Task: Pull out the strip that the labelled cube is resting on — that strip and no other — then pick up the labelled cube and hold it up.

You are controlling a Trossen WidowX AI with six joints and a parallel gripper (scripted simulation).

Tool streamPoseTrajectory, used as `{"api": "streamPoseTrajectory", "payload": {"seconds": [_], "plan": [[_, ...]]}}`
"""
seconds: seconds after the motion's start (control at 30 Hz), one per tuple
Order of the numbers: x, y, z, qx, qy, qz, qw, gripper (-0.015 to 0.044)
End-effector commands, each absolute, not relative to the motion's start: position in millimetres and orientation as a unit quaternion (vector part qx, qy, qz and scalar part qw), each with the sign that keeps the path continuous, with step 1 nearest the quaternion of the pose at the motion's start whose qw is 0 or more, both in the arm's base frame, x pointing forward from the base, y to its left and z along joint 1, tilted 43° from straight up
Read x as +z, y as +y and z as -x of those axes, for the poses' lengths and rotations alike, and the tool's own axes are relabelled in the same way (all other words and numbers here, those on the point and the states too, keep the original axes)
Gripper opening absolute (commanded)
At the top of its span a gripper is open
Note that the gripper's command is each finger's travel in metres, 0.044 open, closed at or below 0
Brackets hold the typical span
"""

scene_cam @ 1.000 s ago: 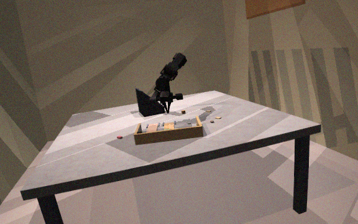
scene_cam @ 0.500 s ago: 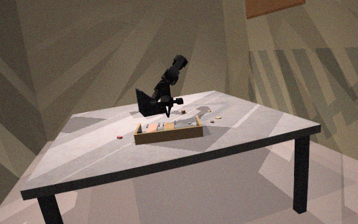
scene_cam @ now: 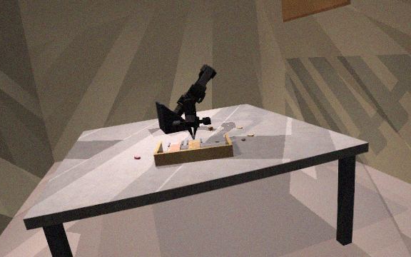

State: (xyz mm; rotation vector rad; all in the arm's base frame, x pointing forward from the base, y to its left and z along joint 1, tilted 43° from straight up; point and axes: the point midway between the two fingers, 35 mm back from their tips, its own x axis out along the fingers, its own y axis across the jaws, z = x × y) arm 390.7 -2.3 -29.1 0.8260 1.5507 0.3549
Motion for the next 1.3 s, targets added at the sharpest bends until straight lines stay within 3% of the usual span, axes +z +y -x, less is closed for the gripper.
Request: {"api": "streamPoseTrajectory", "payload": {"seconds": [0.0,1.27], "plan": [[-35.3,3.0,-390.2,0.154,0.676,-0.364,0.622,0.0],[-41.8,8.7,-390.3,0.154,0.676,-0.364,0.622,0.0]]}}
